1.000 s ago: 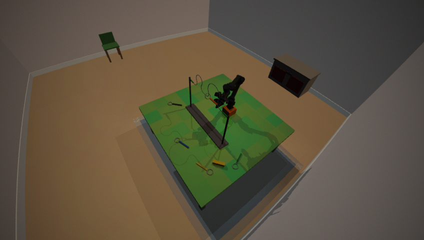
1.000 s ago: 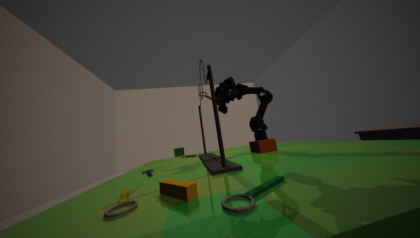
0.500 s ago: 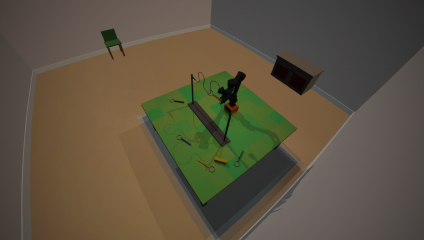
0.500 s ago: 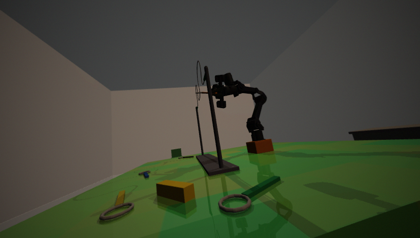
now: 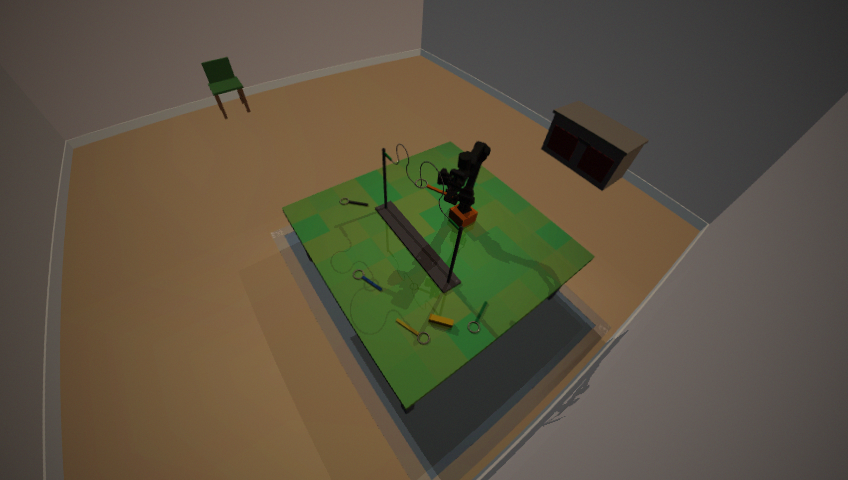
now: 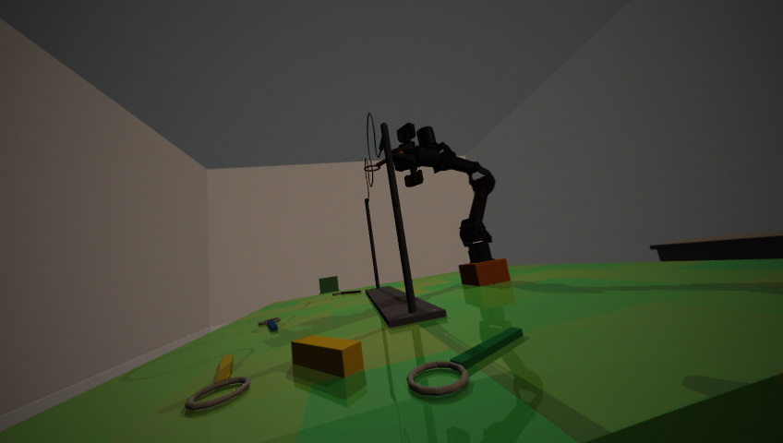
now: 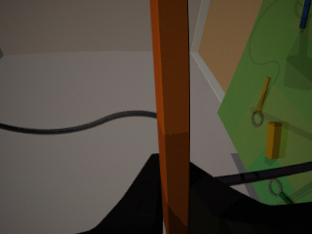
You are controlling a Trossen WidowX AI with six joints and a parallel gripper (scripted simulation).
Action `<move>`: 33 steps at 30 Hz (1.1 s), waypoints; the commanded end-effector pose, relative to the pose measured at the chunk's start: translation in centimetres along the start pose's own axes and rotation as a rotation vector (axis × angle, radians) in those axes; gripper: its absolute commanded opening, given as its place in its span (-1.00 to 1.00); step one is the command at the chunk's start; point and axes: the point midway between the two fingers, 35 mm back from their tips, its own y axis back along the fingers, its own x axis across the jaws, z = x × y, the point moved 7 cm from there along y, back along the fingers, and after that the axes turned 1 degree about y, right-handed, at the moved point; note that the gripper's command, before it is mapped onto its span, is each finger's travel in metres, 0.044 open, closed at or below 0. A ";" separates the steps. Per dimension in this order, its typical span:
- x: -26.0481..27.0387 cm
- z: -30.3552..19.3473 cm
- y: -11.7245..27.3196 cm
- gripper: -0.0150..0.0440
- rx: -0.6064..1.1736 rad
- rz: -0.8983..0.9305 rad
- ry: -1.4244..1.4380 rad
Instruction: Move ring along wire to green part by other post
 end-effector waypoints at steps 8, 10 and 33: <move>3.1 0.4 0.2 -1.00 0.012 0.116 -0.223; 3.6 0.5 0.3 -1.00 0.013 0.133 -0.256; 6.6 1.9 1.1 -1.00 0.020 0.177 -0.362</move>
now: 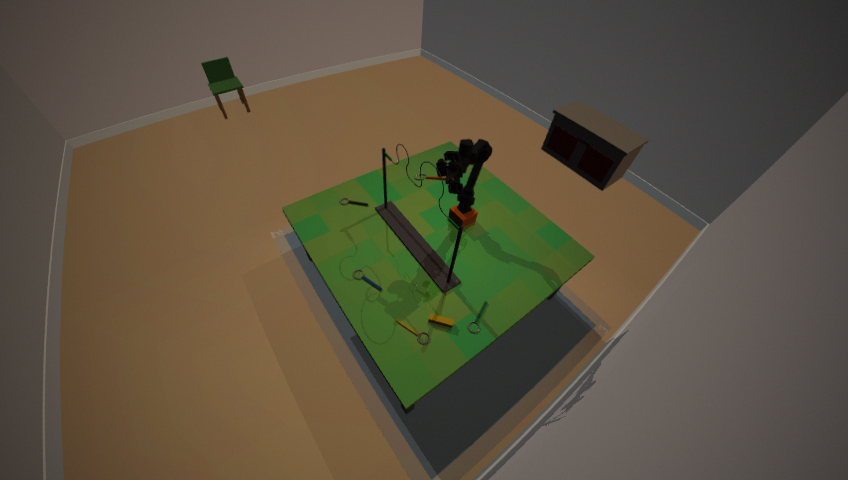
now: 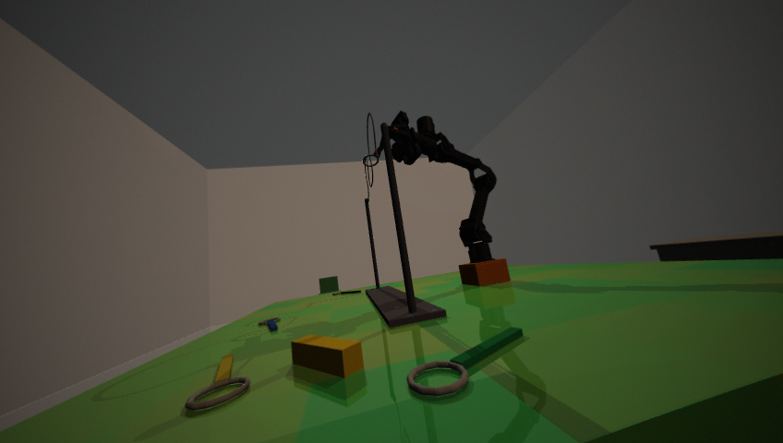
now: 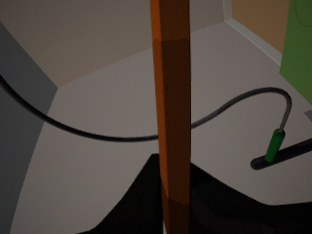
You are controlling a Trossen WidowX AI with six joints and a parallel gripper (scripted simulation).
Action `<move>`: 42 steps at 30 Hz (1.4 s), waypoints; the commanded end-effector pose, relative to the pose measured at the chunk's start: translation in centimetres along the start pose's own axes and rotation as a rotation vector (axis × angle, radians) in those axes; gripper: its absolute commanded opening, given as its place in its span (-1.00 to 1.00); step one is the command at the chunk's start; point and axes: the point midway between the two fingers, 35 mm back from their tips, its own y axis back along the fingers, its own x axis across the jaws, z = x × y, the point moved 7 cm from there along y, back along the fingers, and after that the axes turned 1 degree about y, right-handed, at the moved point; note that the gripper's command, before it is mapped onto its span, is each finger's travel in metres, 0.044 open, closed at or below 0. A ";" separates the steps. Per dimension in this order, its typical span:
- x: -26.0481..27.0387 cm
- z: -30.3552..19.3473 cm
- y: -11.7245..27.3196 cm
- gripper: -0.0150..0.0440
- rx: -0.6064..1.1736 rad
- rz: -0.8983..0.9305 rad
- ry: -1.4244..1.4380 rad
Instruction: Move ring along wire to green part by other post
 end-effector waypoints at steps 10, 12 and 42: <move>0.6 0.0 0.0 -1.00 -0.001 -0.060 0.096; 0.7 0.0 0.0 -1.00 -0.002 -0.072 0.116; 0.8 -0.2 -0.2 -1.00 -0.020 -0.278 0.445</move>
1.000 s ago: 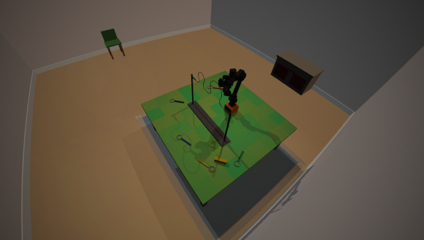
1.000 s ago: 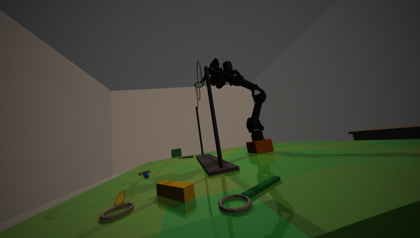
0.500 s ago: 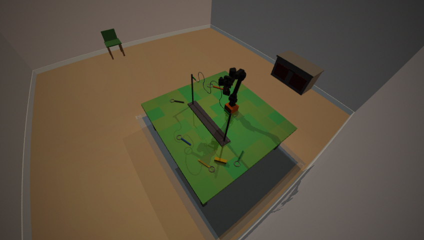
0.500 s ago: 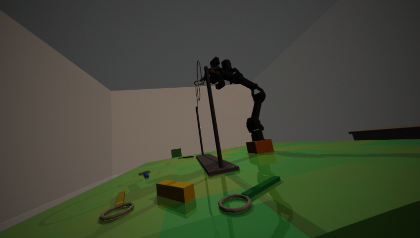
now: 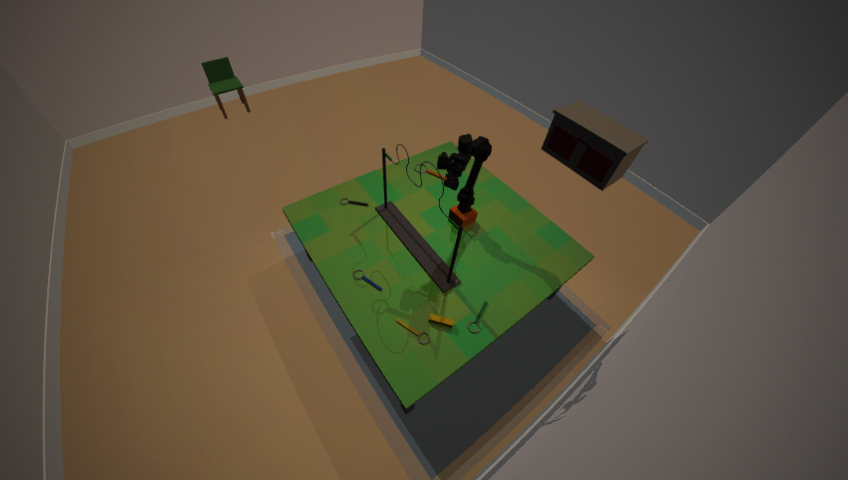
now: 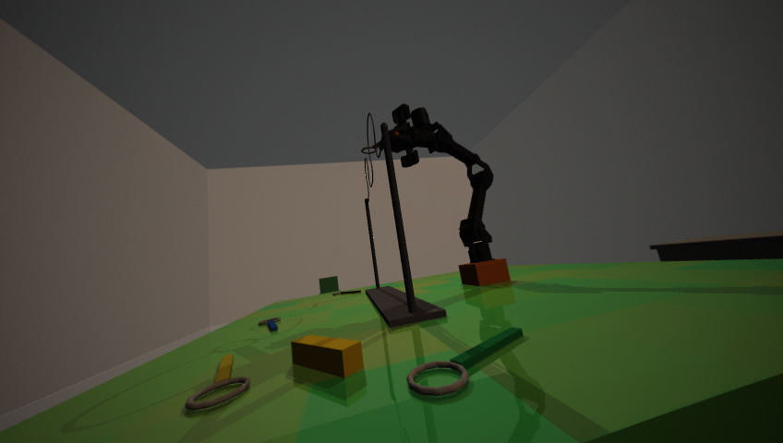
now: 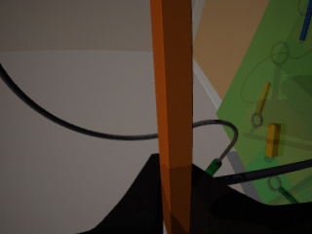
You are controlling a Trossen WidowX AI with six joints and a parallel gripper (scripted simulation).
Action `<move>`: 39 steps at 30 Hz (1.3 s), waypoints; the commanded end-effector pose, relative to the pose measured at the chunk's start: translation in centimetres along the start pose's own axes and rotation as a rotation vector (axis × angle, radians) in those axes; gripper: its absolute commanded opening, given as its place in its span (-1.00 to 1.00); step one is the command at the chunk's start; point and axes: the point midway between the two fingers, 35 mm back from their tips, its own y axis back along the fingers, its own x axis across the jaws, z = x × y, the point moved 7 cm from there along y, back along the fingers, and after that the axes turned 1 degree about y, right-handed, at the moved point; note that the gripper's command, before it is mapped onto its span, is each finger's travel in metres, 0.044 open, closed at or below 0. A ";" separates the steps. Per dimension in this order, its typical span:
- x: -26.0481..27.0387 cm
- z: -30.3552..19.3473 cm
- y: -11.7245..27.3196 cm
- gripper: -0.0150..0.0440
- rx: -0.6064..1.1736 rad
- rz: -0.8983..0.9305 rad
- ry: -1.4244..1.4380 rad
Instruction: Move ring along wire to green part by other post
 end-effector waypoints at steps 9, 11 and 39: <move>0.1 -0.1 -0.2 -1.00 -0.011 -0.091 0.142; 0.1 -0.1 -0.2 -1.00 -0.013 -0.105 0.164; 0.2 -0.4 -0.4 -1.00 -0.042 -0.296 0.471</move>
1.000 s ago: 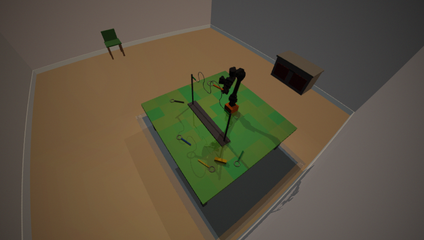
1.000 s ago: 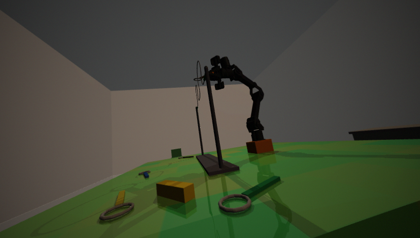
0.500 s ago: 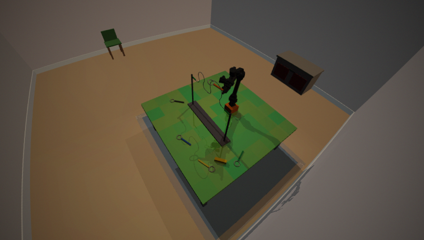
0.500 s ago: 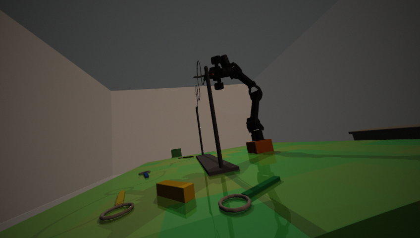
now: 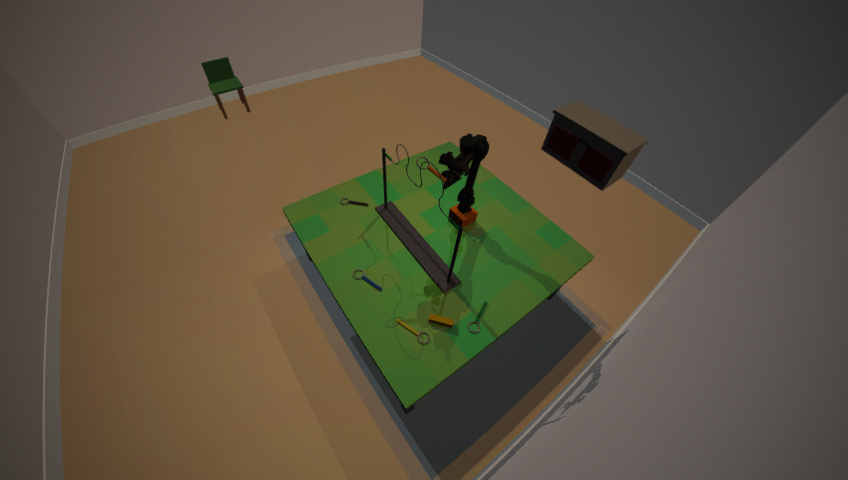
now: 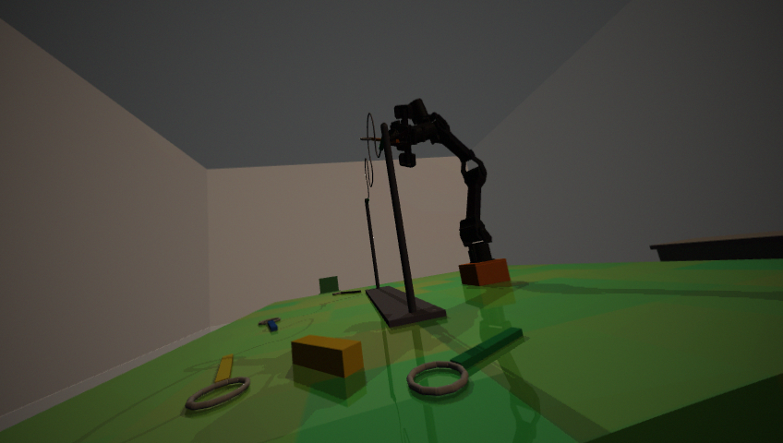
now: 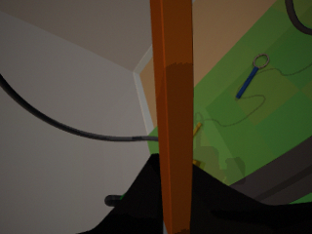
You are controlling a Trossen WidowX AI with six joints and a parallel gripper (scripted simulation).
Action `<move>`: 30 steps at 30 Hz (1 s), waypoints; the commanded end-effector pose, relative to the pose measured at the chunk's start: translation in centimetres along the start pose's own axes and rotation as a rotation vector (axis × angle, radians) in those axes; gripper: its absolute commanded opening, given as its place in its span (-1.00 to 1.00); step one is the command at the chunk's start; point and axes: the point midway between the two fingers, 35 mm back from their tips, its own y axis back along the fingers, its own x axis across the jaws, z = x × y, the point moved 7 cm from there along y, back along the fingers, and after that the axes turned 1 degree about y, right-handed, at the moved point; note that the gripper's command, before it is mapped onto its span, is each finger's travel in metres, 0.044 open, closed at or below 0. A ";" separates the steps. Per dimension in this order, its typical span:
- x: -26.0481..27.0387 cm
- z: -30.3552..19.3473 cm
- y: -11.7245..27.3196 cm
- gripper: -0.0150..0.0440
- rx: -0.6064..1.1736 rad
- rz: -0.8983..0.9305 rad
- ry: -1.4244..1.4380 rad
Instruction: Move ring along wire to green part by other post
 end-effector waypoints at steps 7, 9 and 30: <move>0.1 -0.1 -0.2 -1.00 -0.012 -0.070 0.120; 0.1 -0.1 -0.2 -1.00 -0.015 -0.083 0.142; 0.0 -0.4 -0.3 -1.00 -0.041 -0.215 0.372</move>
